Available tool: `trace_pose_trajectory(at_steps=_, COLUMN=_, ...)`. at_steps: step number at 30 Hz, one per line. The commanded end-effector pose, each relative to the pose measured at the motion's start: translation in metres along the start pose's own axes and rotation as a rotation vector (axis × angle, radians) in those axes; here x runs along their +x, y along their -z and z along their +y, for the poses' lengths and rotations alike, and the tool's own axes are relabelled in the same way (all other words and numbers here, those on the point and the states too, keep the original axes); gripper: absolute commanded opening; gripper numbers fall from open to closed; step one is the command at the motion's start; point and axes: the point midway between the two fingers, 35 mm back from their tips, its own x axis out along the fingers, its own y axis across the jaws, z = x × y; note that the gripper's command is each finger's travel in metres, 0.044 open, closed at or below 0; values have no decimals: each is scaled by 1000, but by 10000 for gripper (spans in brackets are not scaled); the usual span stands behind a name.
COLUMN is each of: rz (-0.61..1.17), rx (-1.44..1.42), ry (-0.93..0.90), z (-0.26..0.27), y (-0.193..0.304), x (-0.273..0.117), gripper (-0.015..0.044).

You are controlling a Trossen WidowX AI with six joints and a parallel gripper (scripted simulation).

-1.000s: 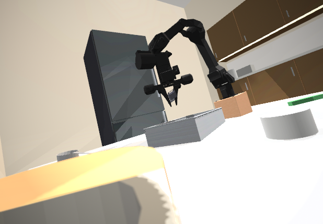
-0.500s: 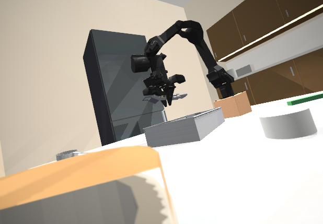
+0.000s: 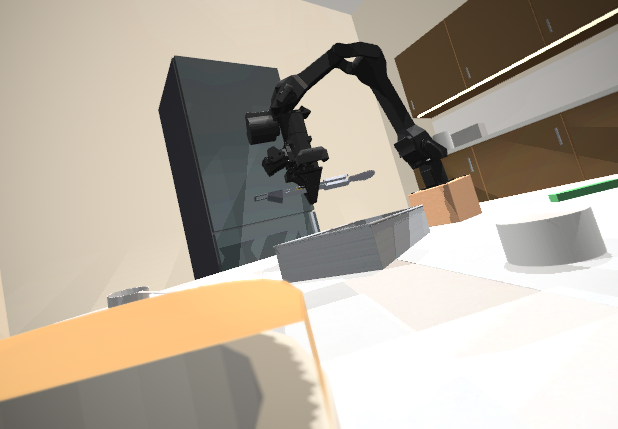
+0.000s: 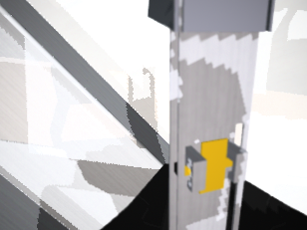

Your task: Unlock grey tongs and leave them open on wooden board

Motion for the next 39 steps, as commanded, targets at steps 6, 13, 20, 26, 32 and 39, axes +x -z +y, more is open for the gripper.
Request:
trace_pose_trajectory(at_steps=6, rz=1, rx=416, ry=-1, z=-24, y=-2, x=-5, gripper=-150)
trace_pose_trajectory(at_steps=13, rz=1, rx=711, ry=0, z=-41, y=-3, x=-8, gripper=-150)
trace_pose_trajectory(at_steps=20, rz=0, rx=1007, ry=2, z=-58, y=-3, x=-11, gripper=-150)
trace_pose_trajectory(at_steps=26, rz=-1, rx=1256, ry=4, z=-72, y=-2, x=-14, gripper=-150)
trace_pose_trajectory(at_steps=32, rz=-3, rx=1505, ry=4, z=-86, y=0, x=-17, gripper=-150)
trace_pose_trajectory(at_steps=39, rz=-4, rx=1794, ry=5, z=-103, y=2, x=-20, gripper=-150)
